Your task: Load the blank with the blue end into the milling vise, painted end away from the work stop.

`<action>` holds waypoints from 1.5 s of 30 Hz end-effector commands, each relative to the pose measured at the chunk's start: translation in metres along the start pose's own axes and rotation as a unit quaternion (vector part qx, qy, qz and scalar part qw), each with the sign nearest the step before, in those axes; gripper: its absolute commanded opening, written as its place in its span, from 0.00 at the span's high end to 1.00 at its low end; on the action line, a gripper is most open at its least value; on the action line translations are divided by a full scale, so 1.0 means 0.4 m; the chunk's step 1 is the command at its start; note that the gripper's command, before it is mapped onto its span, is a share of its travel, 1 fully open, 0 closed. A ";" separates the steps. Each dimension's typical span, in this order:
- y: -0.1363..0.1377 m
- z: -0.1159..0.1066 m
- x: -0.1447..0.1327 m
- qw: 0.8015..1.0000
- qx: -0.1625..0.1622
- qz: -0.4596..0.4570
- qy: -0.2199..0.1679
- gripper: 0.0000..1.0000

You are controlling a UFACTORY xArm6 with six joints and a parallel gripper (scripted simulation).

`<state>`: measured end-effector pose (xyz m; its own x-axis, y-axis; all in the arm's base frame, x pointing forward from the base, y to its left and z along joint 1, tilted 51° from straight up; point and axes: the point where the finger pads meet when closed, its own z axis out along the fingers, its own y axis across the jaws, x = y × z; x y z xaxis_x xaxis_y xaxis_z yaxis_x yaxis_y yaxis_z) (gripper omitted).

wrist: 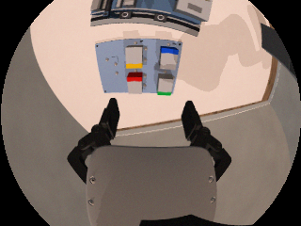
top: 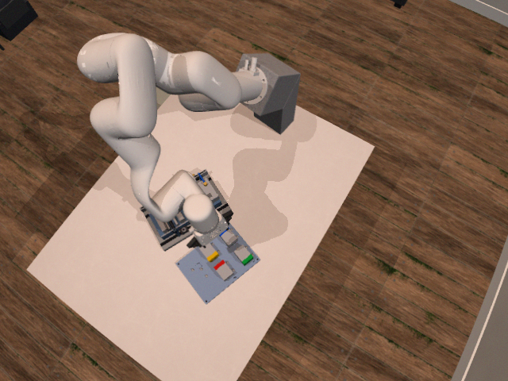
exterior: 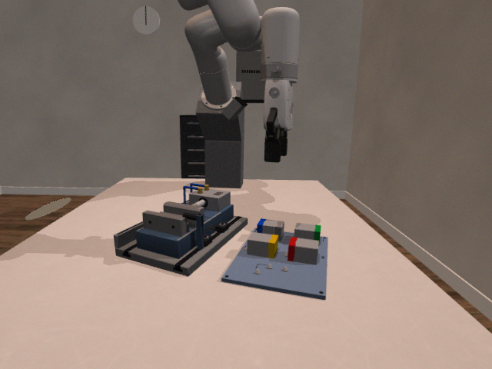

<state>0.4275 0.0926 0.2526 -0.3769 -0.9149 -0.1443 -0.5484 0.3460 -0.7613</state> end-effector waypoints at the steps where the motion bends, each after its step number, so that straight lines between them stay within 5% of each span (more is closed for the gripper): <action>1: -0.003 0.004 -0.016 1.000 0.002 0.001 0.004 0.00; 14: 0.002 0.002 -0.113 1.000 0.002 0.001 0.004 0.00; 45: 0.000 0.003 -0.080 1.000 0.002 0.001 0.004 0.00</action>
<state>0.4407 0.1226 0.2555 -0.3851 -0.9122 -0.1402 -0.5453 0.3474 -0.7628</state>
